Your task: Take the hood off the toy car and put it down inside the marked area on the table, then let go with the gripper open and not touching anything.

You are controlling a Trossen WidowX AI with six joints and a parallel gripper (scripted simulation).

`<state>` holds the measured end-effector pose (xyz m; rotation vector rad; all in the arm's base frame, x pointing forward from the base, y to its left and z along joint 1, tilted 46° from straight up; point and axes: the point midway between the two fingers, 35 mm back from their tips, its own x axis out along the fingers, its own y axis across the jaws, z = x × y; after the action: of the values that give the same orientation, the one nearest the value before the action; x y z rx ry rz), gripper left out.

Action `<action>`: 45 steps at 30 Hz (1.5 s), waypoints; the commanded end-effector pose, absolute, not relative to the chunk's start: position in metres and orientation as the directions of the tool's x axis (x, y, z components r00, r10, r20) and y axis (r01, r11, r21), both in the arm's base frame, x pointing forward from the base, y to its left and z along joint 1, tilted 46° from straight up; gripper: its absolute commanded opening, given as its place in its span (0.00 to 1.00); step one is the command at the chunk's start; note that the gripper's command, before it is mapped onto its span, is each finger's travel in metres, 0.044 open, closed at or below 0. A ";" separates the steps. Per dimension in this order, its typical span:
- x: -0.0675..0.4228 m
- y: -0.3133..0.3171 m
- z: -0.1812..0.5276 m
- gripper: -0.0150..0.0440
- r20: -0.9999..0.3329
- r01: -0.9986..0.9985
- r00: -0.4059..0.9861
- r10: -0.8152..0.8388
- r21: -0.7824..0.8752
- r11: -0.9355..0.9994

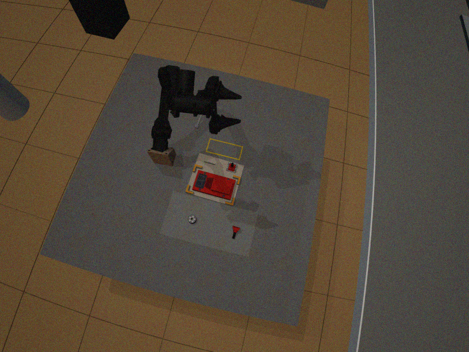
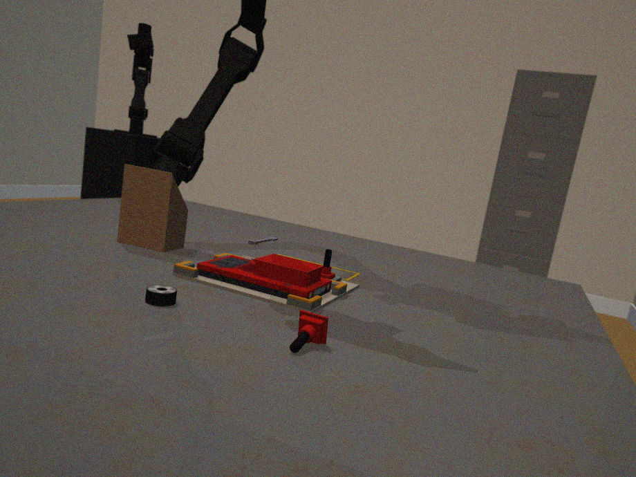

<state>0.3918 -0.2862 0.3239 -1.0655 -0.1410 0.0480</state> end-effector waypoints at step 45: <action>0.351 -0.029 -0.049 1.00 -0.705 -0.077 -0.113 0.700 0.708 0.702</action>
<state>0.3646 -0.0407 -0.0458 0.4803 1.4503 0.7028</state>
